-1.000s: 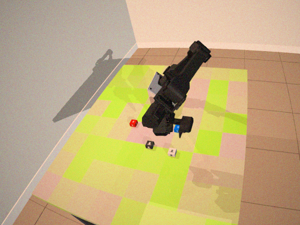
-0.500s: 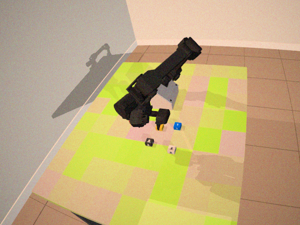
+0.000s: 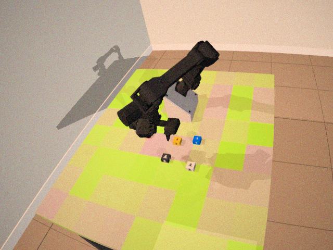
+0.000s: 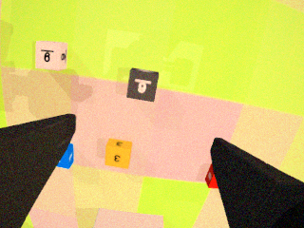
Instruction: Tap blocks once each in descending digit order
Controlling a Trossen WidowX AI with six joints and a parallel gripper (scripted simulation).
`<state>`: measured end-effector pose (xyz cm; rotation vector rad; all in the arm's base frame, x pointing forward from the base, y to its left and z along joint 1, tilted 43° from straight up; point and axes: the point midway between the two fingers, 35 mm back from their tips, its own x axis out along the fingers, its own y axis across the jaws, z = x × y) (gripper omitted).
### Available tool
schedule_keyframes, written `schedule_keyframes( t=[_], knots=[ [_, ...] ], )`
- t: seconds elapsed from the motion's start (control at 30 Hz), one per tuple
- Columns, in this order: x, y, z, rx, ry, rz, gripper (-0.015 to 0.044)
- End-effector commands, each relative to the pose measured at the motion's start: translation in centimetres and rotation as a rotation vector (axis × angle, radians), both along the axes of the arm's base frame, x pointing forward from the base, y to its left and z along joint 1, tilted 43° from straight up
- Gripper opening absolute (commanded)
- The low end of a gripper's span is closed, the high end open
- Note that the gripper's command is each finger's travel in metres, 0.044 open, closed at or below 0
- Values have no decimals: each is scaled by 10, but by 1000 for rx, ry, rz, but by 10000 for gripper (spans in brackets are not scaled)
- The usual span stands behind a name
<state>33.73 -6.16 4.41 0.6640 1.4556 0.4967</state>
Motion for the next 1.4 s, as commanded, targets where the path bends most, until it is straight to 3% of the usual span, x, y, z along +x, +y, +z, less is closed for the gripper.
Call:
schedule_keyframes(
  t=[0.0,0.27,0.5,0.73,0.97,1.2,1.37],
  knots=[
    [0,0,0,-1,-3,3,400],
    [1,2,2,-2,-3,3,400],
    [32,83,80,2,-5,3,400],
    [33,91,87,4,-5,3,400],
    [39,144,30,7,-6,3,216],
    [39,146,29,7,-6,3,32],
    [39,146,29,7,-6,3,20]
  ],
)
